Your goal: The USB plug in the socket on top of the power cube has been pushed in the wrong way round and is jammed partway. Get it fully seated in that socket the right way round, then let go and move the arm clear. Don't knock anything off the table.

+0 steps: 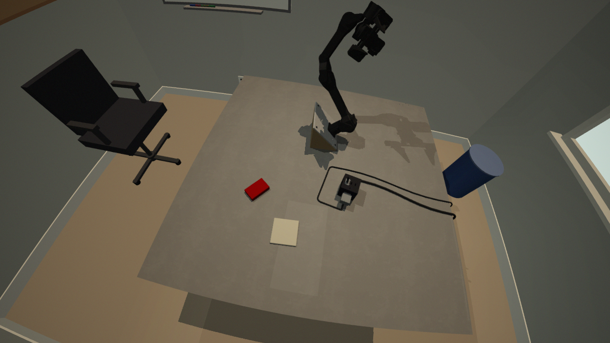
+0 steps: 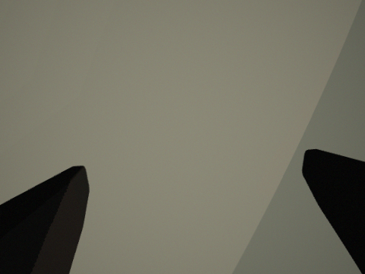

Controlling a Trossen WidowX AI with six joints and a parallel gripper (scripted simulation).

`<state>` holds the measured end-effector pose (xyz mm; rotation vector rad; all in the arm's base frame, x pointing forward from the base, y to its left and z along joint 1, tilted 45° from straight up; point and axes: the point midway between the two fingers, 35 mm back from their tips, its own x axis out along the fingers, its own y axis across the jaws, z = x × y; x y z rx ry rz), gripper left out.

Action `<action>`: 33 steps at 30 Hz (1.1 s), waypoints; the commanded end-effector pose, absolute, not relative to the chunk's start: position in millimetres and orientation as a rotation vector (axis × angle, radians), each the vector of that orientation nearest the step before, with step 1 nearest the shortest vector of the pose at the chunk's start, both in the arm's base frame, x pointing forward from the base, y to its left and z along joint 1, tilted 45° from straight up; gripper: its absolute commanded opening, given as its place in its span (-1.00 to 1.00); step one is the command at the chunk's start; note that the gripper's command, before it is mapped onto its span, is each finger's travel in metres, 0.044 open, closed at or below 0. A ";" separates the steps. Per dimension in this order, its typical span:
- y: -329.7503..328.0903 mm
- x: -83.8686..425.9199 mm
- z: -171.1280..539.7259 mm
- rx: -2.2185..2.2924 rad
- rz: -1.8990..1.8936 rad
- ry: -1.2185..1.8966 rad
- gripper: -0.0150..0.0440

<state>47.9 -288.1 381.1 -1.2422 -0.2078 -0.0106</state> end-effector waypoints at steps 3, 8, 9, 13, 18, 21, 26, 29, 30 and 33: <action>-273.4 40.5 389.7 -1.192 0.007 -0.219 1.00; -185.7 29.5 437.0 -1.452 0.093 -0.188 1.00; -169.3 30.5 442.6 -1.496 0.115 -0.176 1.00; -91.7 47.5 457.0 -1.657 0.252 -0.139 1.00; -16.7 83.8 449.3 -1.769 0.431 0.001 1.00; 16.0 113.3 433.8 -1.796 0.554 0.119 1.00; 55.9 177.8 385.1 -1.744 0.817 0.380 1.00; 67.9 213.3 349.9 -1.663 0.988 0.506 1.00; 69.8 224.3 337.4 -1.624 1.043 0.545 1.00; 65.6 258.4 302.7 -1.469 1.123 0.665 1.00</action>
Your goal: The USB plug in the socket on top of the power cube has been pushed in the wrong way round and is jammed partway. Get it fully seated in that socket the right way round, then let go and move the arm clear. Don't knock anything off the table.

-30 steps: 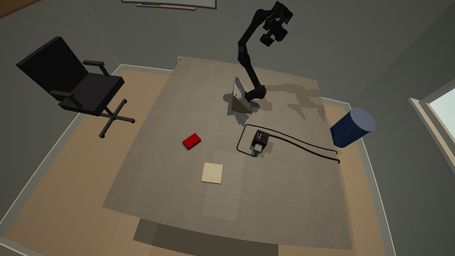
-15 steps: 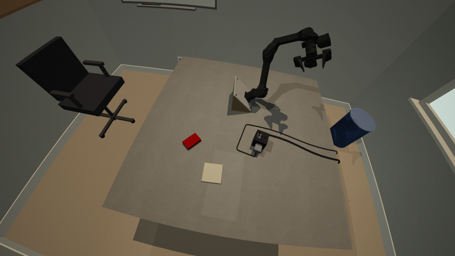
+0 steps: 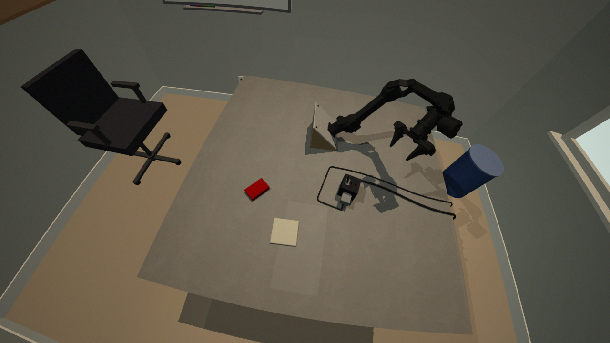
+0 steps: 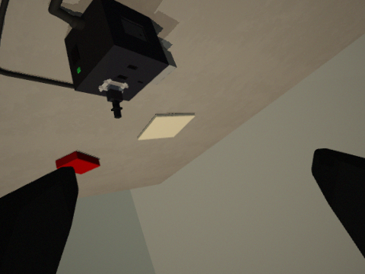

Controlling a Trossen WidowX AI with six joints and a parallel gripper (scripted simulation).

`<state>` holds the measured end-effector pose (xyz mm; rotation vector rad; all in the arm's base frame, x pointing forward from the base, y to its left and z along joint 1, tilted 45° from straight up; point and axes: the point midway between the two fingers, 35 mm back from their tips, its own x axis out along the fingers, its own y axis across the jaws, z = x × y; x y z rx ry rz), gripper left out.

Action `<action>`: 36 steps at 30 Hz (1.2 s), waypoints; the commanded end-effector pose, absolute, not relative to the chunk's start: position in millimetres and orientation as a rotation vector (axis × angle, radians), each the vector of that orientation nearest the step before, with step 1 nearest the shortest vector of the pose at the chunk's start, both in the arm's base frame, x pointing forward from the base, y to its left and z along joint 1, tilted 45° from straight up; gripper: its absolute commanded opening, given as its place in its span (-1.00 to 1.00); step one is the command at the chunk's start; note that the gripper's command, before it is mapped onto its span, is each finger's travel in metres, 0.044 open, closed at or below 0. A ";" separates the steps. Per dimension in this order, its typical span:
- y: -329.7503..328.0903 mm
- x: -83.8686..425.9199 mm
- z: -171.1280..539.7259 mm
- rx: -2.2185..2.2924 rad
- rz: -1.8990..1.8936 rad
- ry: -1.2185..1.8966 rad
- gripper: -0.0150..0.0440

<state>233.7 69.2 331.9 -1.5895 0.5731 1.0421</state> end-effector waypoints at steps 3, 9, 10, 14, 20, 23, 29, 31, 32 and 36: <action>60.8 280.6 268.1 -1.320 1.241 0.738 1.00; 40.6 312.5 195.1 -0.907 1.446 0.813 1.00; 35.9 316.2 183.6 -0.829 1.465 0.815 1.00; 15.0 325.2 142.4 -0.526 1.497 0.797 1.00; 10.6 324.0 135.6 -0.476 1.496 0.790 1.00; 11.1 323.9 135.0 -0.476 1.496 0.790 1.00; 14.8 323.3 131.3 -0.476 1.496 0.790 1.00; 16.2 323.0 129.8 -0.476 1.496 0.790 1.00; 16.8 322.8 129.0 -0.476 1.496 0.790 1.00; 19.6 322.4 126.2 -0.476 1.496 0.790 1.00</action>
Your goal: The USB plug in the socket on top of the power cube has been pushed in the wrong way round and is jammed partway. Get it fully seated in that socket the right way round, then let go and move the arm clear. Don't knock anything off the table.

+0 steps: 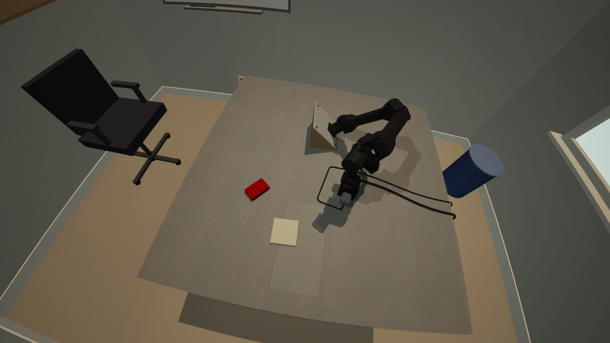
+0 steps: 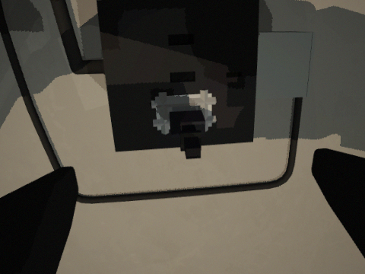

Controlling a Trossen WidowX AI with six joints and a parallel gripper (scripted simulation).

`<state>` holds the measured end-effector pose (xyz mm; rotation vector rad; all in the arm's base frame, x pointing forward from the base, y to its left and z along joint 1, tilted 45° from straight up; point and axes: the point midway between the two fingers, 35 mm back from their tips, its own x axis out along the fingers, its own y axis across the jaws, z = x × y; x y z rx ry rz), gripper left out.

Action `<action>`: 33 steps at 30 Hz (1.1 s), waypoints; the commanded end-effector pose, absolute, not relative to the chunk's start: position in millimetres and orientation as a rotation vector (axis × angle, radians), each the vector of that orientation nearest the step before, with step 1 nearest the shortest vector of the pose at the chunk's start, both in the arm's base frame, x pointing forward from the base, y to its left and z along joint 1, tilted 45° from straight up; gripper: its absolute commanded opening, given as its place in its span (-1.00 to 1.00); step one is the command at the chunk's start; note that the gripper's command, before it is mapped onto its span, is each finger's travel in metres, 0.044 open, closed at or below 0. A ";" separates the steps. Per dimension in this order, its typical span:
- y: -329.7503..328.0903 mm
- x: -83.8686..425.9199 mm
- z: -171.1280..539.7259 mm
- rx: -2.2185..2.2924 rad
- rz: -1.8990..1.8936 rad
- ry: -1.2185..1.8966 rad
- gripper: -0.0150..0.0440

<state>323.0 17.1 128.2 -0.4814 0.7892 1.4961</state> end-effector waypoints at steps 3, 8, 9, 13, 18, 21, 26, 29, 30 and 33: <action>21.7 322.1 124.0 -0.476 1.496 0.790 1.00; 25.2 321.6 120.5 -0.476 1.496 0.790 1.00; 25.9 321.5 119.8 -0.476 1.496 0.790 1.00; 28.7 321.1 116.9 -0.476 1.496 0.789 1.00; 31.2 320.7 114.4 -0.476 1.496 0.789 1.00; 29.9 321.1 115.4 -0.481 1.497 0.789 0.82; 29.9 321.1 115.4 -0.481 1.497 0.789 0.38; 29.9 321.1 115.4 -0.481 1.497 0.789 0.11; 29.9 321.1 115.4 -0.481 1.497 0.789 0.02; 29.9 321.1 115.4 -0.481 1.497 0.789 -0.25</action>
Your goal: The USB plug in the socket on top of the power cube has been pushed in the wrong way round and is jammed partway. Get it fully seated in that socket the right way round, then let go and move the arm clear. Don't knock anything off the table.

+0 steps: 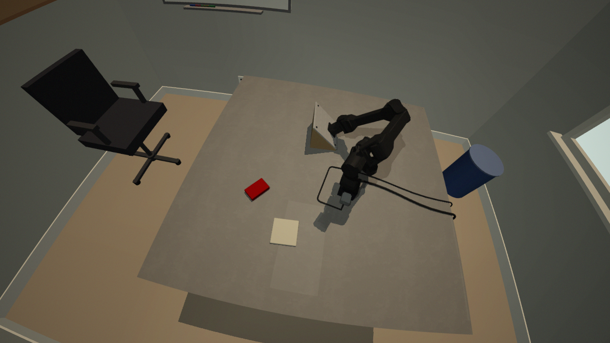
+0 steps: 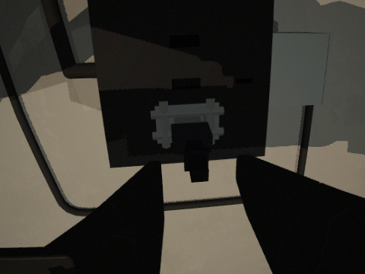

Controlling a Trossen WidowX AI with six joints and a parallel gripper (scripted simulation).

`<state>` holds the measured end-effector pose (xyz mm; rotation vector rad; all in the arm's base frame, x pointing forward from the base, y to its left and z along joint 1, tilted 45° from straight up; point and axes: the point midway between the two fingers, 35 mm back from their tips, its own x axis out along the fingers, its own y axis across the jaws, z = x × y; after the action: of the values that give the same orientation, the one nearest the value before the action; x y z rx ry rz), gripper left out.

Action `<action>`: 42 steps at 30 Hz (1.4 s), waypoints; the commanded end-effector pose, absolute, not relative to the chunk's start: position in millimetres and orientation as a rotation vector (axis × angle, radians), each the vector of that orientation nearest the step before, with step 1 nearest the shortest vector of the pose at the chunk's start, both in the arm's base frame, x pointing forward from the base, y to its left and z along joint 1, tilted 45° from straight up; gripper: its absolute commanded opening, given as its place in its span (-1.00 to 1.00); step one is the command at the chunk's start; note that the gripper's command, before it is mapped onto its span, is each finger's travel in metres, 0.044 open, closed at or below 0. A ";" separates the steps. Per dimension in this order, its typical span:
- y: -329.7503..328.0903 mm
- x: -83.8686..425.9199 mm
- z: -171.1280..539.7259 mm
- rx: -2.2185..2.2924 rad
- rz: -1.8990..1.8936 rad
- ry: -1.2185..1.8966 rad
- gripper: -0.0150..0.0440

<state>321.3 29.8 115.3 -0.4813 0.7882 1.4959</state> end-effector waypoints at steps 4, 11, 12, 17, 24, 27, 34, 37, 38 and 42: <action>29.9 321.1 115.4 -0.481 1.497 0.789 -0.47; 29.9 321.1 115.4 -0.481 1.497 0.789 -0.49; 29.9 321.1 115.4 -0.481 1.497 0.789 -0.49; 29.9 321.1 115.4 -0.481 1.497 0.789 -0.49; 28.7 321.3 116.5 -0.481 1.496 0.789 -0.49; 27.3 321.5 117.9 -0.481 1.496 0.789 -0.49; 24.1 322.0 121.2 -0.481 1.496 0.789 -0.49; 22.7 322.1 122.6 -0.481 1.496 0.789 -0.49; 22.2 322.2 123.1 -0.481 1.496 0.789 -0.49; 20.4 322.5 124.9 -0.481 1.496 0.790 -0.49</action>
<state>322.2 21.8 123.7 -0.4756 0.7898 1.4938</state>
